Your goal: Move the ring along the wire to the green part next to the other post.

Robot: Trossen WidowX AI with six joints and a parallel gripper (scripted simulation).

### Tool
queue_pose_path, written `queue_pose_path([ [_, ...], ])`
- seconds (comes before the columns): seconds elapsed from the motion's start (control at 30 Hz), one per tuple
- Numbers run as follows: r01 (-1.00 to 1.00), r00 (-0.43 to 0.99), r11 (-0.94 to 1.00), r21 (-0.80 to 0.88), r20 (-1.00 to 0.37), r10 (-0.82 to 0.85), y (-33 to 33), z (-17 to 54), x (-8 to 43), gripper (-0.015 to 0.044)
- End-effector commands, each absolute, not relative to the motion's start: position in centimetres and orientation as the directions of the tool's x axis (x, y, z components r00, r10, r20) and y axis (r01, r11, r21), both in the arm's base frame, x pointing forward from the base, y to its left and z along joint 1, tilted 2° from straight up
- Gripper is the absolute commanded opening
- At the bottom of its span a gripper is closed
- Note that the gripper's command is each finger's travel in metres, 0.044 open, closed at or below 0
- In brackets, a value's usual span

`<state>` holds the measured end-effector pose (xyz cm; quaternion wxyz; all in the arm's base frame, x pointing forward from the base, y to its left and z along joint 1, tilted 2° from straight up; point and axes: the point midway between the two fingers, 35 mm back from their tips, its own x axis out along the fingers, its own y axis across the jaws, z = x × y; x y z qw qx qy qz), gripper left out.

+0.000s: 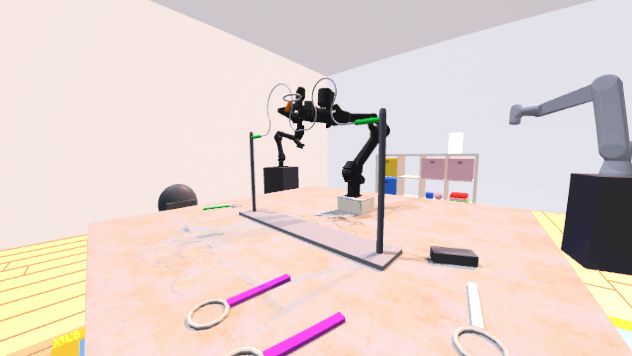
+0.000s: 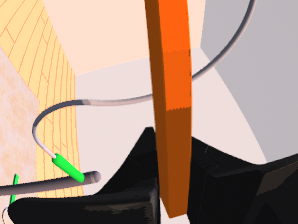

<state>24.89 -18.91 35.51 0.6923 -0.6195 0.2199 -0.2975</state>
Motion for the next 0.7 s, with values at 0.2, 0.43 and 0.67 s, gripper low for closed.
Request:
queue_pose_path([
  [0.2, 0.101, 0.73, -0.086, -0.991, 0.132, -0.671, -19.0, 35.9, 24.9, -0.015],
  [0.43, 0.079, 0.732, -0.175, -0.981, 0.176, -0.658, -19.0, 36.3, 24.9, -0.015],
  [0.67, 0.059, 0.736, -0.26, -0.964, 0.218, -0.641, -18.9, 36.6, 24.9, -0.015],
])
